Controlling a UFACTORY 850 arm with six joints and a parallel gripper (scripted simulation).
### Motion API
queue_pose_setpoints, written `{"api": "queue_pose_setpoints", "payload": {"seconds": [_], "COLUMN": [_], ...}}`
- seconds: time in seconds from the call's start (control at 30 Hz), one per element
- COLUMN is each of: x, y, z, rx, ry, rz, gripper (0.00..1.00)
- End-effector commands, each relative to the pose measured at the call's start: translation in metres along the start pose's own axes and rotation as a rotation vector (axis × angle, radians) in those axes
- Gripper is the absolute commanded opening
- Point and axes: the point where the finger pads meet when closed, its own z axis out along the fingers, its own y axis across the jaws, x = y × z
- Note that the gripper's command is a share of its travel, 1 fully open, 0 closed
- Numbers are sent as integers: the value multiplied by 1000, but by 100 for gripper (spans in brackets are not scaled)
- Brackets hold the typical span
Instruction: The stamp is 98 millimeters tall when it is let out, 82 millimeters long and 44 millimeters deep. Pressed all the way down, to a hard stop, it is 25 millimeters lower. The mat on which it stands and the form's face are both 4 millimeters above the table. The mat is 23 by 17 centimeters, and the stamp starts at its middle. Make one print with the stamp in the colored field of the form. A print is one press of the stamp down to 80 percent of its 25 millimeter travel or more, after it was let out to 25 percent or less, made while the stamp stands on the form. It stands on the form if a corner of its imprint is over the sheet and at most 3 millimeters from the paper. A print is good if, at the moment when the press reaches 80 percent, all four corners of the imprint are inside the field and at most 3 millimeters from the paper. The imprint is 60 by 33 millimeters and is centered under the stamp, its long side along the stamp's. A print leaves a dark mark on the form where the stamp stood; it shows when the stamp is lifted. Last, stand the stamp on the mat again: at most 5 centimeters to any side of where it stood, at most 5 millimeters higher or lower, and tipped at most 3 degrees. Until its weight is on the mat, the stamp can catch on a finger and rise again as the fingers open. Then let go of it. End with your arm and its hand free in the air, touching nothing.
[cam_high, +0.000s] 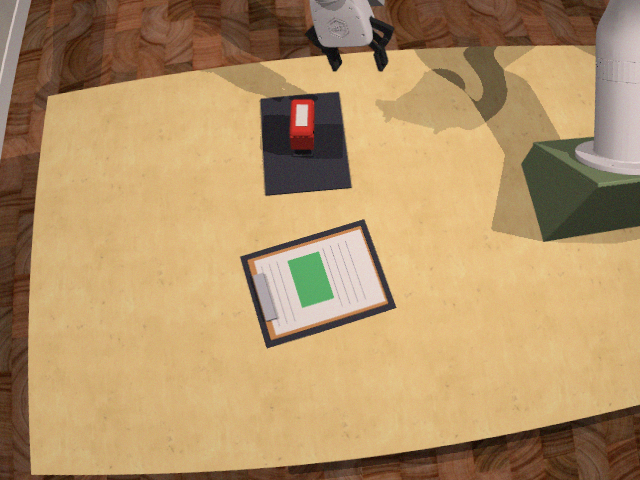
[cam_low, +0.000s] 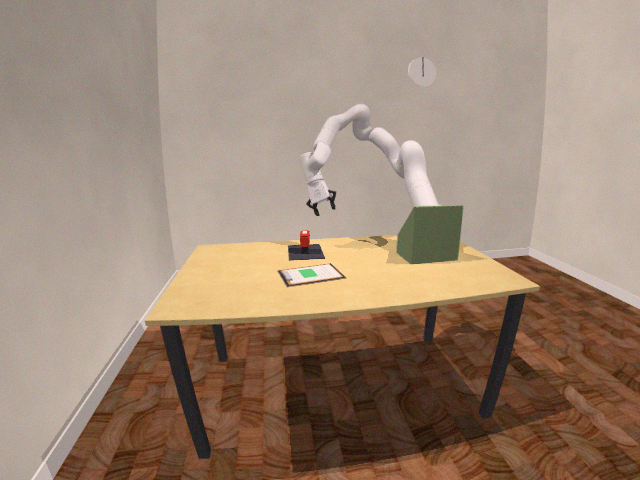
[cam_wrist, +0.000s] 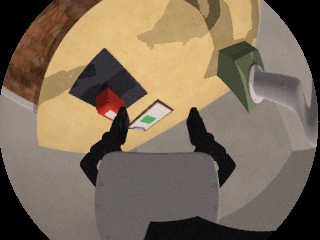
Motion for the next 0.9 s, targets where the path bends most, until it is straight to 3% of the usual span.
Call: {"api": "queue_pose_setpoints", "payload": {"seconds": [0.0, 0.1, 0.2, 0.3, 0.5, 0.87], "x": [-21, -38, -38, -59, -80, -85], "y": [-23, -41, -41, -62, -82, -87], "z": [4, 7, 7, 9, 12, 13], "rx": [101, 175, 175, 265, 353, 375], "ry": [94, 153, 153, 223, 292, 307], "rz": [-85, -158, -158, -247, -333, -354], "gripper": [100, 100, 100, 100, 100, 100]}}
